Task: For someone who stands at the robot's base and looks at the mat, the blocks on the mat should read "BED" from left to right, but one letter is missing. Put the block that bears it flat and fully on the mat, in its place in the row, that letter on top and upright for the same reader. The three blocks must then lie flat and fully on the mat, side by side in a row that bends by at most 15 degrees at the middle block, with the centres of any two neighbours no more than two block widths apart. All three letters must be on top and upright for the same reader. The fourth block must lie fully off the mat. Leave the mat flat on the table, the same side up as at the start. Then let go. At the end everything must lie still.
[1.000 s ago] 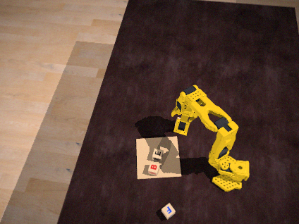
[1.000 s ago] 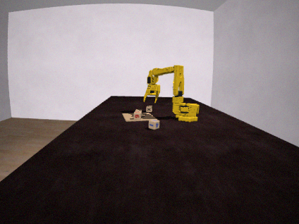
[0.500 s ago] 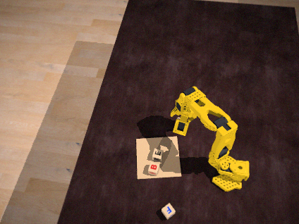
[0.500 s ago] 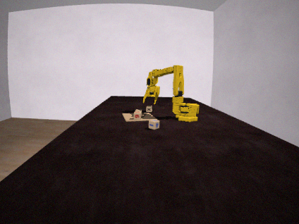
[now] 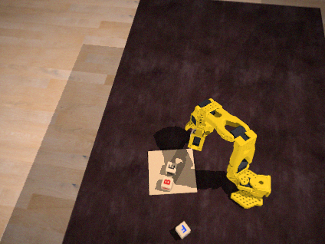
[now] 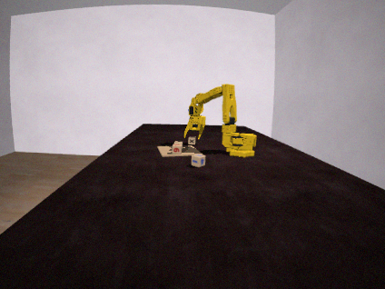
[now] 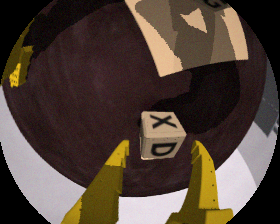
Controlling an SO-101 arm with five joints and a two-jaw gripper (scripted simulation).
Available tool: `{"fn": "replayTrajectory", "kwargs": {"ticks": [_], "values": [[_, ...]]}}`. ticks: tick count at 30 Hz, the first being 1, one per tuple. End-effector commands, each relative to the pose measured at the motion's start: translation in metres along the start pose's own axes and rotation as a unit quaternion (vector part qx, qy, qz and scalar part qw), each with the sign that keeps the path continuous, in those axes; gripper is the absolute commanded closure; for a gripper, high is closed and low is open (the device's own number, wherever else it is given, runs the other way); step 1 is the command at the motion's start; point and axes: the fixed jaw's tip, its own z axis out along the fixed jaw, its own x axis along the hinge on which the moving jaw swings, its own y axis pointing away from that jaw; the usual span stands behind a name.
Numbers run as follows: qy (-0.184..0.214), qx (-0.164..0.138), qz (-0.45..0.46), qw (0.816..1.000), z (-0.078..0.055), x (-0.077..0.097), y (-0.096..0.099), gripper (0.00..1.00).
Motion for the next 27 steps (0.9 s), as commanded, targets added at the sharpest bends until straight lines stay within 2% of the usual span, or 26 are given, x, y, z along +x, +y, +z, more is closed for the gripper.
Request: {"fn": "replayTrajectory", "kwargs": {"ticks": [1,27], "values": [[0.029,0.040,0.000,0.999,-0.0100,0.0083,-0.0093,0.65],[0.029,0.040,0.000,0.999,-0.0063,0.0082,-0.0108,0.68]]}}
